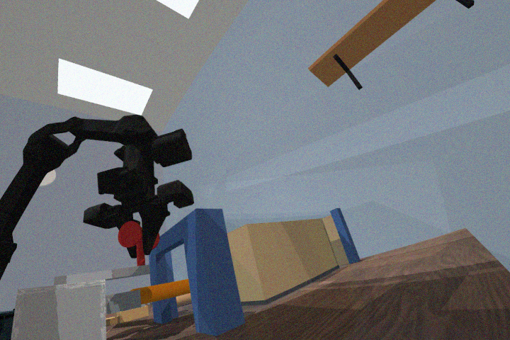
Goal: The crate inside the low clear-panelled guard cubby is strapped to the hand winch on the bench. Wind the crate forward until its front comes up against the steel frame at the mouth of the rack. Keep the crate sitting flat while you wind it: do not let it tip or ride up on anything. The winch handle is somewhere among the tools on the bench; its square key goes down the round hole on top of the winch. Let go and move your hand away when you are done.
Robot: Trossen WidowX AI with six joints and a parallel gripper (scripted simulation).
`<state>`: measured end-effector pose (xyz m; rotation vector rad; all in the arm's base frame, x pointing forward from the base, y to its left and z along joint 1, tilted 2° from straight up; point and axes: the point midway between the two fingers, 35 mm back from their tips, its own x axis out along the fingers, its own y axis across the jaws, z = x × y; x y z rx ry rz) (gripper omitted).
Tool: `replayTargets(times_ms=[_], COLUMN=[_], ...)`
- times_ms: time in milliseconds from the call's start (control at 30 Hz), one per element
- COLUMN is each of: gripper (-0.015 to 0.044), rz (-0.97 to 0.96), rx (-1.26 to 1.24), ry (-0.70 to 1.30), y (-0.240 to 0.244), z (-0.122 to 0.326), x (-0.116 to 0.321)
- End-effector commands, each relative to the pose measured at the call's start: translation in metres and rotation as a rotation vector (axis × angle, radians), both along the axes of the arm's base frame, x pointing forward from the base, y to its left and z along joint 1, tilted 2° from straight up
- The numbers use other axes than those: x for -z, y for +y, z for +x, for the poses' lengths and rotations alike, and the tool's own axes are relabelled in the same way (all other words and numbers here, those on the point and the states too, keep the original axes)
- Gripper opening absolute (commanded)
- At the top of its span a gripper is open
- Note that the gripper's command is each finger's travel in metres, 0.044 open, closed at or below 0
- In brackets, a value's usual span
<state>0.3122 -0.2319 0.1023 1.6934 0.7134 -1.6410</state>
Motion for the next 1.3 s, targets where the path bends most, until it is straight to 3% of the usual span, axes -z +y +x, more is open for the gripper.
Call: replayTargets(times_ms=[0,1267], gripper=[0.0,0.0], rz=[0.047,0.051], rx=[-0.022,-0.022], ry=[0.006,0.007], y=[0.023,0.065], z=[0.001,-0.015], x=[0.004,0.006])
